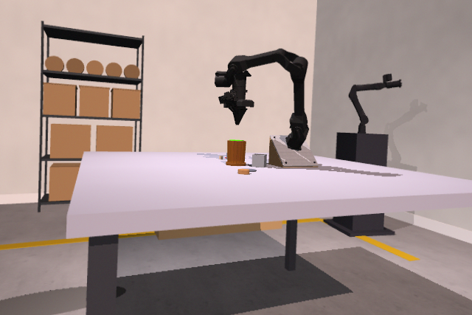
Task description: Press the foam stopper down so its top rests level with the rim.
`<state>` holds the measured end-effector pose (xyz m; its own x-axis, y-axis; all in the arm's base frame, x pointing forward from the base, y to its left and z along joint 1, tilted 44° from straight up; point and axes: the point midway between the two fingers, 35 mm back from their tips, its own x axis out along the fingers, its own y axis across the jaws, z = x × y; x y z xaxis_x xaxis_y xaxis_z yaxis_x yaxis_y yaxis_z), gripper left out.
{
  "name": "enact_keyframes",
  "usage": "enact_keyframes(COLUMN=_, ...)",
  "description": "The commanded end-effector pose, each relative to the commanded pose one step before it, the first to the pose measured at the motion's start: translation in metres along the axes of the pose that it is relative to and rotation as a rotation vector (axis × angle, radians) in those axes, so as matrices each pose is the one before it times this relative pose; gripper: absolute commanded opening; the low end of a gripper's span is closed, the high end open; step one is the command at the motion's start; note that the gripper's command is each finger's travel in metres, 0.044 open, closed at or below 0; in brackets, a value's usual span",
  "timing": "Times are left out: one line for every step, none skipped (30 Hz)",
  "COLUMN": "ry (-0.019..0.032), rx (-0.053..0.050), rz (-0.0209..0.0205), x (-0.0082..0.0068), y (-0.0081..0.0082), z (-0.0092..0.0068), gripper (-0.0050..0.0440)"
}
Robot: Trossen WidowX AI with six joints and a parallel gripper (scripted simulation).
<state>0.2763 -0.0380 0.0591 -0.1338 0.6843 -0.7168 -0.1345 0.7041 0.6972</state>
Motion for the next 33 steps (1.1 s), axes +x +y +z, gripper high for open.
enact_keyframes(ry=0.00938, rx=-0.0011, rz=0.00378, x=-0.00494, y=0.00006, z=-0.00094, gripper=0.0)
enact_keyframes(ry=-0.0089, rx=0.0015, rz=-0.00328, x=0.00312, y=0.0, z=0.00078, gripper=0.0)
enact_keyframes(ry=0.0, rx=0.0, rz=0.0, x=0.0, y=0.0, z=0.0, gripper=0.0)
enact_keyframes(ry=0.0, rx=0.0, rz=0.0, x=0.0, y=0.0, z=0.0, gripper=0.0)
enact_keyframes(ry=0.0, rx=0.0, rz=0.0, x=0.0, y=0.0, z=0.0, gripper=0.0)
enact_keyframes(ry=0.0, rx=0.0, rz=0.0, x=0.0, y=0.0, z=0.0, gripper=0.0)
enact_keyframes(ry=0.0, rx=0.0, rz=0.0, x=0.0, y=0.0, z=0.0, gripper=0.0)
enact_keyframes(ry=0.0, rx=0.0, rz=0.0, x=0.0, y=0.0, z=0.0, gripper=0.0)
enact_keyframes(ry=0.0, rx=0.0, rz=0.0, x=0.0, y=0.0, z=0.0, gripper=0.0)
enact_keyframes(ry=0.0, rx=0.0, rz=0.0, x=0.0, y=0.0, z=0.0, gripper=0.0)
enact_keyframes(ry=0.0, rx=0.0, rz=0.0, x=0.0, y=0.0, z=0.0, gripper=0.0)
enact_keyframes(ry=0.0, rx=0.0, rz=0.0, x=0.0, y=0.0, z=0.0, gripper=0.0)
enact_keyframes(ry=0.0, rx=0.0, rz=0.0, x=0.0, y=0.0, z=0.0, gripper=0.0)
enact_keyframes(ry=0.0, rx=0.0, rz=0.0, x=0.0, y=0.0, z=0.0, gripper=0.0)
enact_keyframes(ry=0.0, rx=0.0, rz=0.0, x=0.0, y=0.0, z=0.0, gripper=0.0)
enact_keyframes(ry=0.0, rx=0.0, rz=0.0, x=0.0, y=0.0, z=0.0, gripper=0.0)
enact_keyframes(ry=0.0, rx=0.0, rz=0.0, x=0.0, y=0.0, z=0.0, gripper=0.0)
enact_keyframes(ry=0.0, rx=0.0, rz=0.0, x=0.0, y=0.0, z=0.0, gripper=0.0)
enact_keyframes(ry=0.0, rx=0.0, rz=0.0, x=0.0, y=0.0, z=0.0, gripper=0.0)
enact_keyframes(ry=0.0, rx=0.0, rz=0.0, x=0.0, y=0.0, z=0.0, gripper=0.0)
enact_keyframes(ry=0.0, rx=0.0, rz=0.0, x=0.0, y=0.0, z=0.0, gripper=0.0)
enact_keyframes(ry=0.0, rx=0.0, rz=0.0, x=0.0, y=0.0, z=0.0, gripper=0.0)
enact_keyframes(ry=0.0, rx=0.0, rz=0.0, x=0.0, y=0.0, z=0.0, gripper=0.0)
enact_keyframes(ry=0.0, rx=0.0, rz=0.0, x=0.0, y=0.0, z=0.0, gripper=0.0)
enact_keyframes(ry=0.0, rx=0.0, rz=0.0, x=0.0, y=0.0, z=0.0, gripper=0.0)
enact_keyframes(ry=0.0, rx=0.0, rz=0.0, x=0.0, y=0.0, z=0.0, gripper=0.0)
enact_keyframes(ry=0.0, rx=0.0, rz=0.0, x=0.0, y=0.0, z=0.0, gripper=0.0)
enact_keyframes(ry=0.0, rx=0.0, rz=0.0, x=0.0, y=0.0, z=0.0, gripper=0.0)
enact_keyframes(ry=0.0, rx=0.0, rz=0.0, x=0.0, y=0.0, z=0.0, gripper=0.0)
enact_keyframes(ry=0.0, rx=0.0, rz=0.0, x=0.0, y=0.0, z=0.0, gripper=0.0)
enact_keyframes(ry=0.0, rx=0.0, rz=0.0, x=0.0, y=0.0, z=0.0, gripper=0.0)
enact_keyframes(ry=0.0, rx=0.0, rz=0.0, x=0.0, y=0.0, z=0.0, gripper=0.0)
enact_keyframes(ry=0.0, rx=0.0, rz=0.0, x=0.0, y=0.0, z=0.0, gripper=0.0)
